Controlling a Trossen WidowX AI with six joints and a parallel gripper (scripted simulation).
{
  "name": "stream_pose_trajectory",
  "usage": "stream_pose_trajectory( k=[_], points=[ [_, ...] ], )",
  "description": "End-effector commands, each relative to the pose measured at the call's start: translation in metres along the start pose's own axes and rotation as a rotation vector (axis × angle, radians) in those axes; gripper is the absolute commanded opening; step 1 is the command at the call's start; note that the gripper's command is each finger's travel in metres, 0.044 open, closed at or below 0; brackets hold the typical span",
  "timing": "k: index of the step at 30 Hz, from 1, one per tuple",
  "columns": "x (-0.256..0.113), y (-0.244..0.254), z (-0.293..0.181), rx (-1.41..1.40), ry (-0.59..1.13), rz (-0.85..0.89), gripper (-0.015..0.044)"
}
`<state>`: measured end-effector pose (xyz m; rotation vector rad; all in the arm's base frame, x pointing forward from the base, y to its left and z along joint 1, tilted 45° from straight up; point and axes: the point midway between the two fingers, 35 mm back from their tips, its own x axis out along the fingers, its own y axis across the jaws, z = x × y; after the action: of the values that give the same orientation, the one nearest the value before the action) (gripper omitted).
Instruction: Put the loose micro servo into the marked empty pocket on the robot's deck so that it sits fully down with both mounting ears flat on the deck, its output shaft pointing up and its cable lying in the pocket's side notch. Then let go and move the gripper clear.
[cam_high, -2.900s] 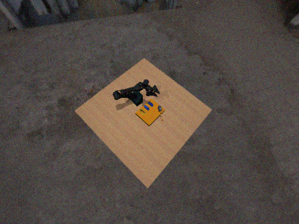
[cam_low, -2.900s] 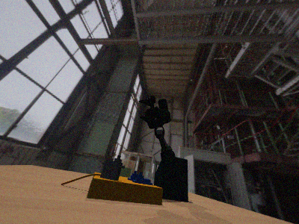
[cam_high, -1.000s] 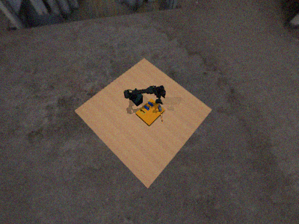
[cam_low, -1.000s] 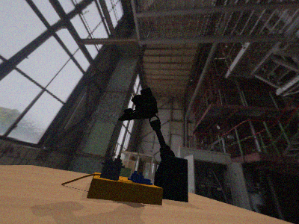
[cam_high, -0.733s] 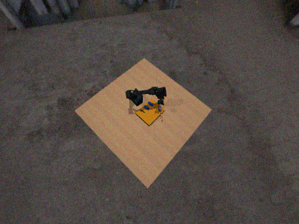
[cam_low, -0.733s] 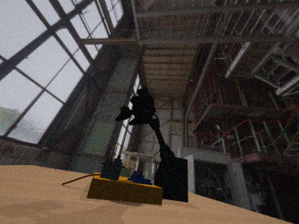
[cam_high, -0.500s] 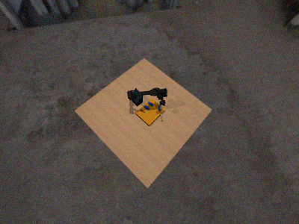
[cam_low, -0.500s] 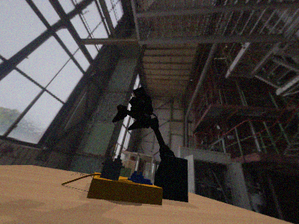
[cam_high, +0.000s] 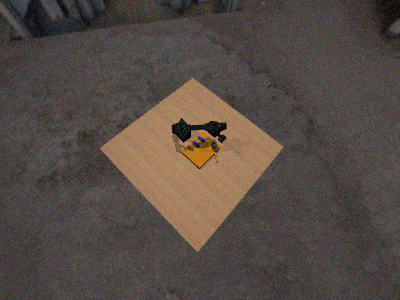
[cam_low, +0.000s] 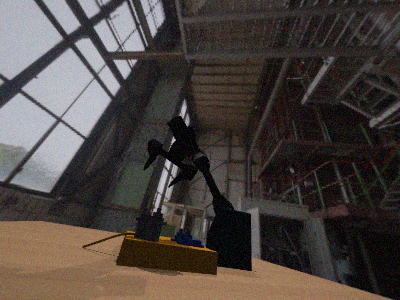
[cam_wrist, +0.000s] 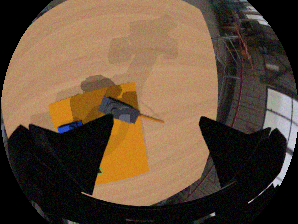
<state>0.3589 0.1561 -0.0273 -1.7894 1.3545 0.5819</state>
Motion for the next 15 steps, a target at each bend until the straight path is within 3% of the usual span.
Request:
stream_pose_trajectory(
  k=[1, 15],
  points=[
    [0.007, 0.0, -0.002, -0.138, 0.013, 0.046, 0.044],
    [0.032, 0.007, -0.012, -0.583, 0.025, 0.215, 0.044]
  ],
)
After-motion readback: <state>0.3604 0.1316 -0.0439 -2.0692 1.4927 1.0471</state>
